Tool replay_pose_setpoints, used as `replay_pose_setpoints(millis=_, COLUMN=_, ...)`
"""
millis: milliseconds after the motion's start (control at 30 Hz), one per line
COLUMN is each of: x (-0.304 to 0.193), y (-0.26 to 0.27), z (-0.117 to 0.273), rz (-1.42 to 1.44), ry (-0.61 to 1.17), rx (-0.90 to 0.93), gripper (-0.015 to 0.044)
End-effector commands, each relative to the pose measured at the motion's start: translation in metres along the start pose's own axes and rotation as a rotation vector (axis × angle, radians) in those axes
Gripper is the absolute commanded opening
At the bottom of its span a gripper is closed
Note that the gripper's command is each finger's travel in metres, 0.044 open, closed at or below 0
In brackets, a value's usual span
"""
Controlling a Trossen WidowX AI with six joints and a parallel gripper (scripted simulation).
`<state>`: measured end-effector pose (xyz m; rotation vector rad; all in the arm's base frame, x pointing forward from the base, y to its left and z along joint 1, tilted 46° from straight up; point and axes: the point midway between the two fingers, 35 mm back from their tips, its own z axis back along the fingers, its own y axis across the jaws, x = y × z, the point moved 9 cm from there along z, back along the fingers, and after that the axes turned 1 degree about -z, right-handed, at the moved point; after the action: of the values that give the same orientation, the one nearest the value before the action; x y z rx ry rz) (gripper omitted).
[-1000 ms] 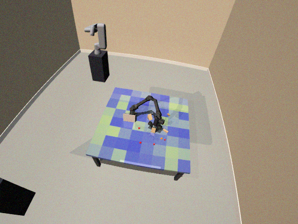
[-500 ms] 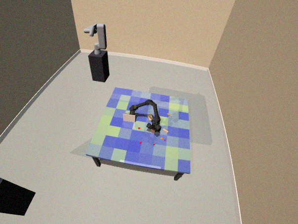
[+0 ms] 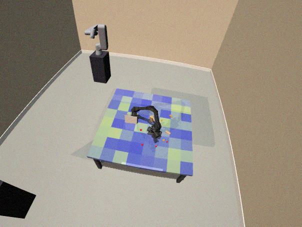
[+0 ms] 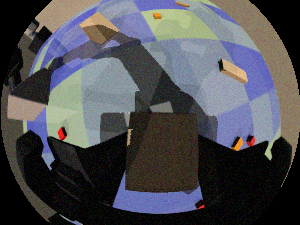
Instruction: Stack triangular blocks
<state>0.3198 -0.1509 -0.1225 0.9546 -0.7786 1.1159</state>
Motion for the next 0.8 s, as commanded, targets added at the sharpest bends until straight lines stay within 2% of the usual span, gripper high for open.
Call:
replay_pose_setpoints(millis=0, x=0.005, y=-0.002, z=0.001, rz=0.009, ry=0.009, rx=0.001, gripper=0.0184)
replay_pose_setpoints(millis=333, x=0.005, y=-0.002, z=0.001, rz=0.009, ry=0.009, rx=0.001, gripper=0.044)
replay_pose_setpoints(millis=667, x=0.005, y=-0.002, z=0.001, rz=0.009, ry=0.009, rx=0.001, gripper=0.044)
replay_pose_setpoints(millis=767, x=0.013, y=-0.003, z=0.021, rz=-0.011, ry=0.012, rx=-0.009, gripper=0.044)
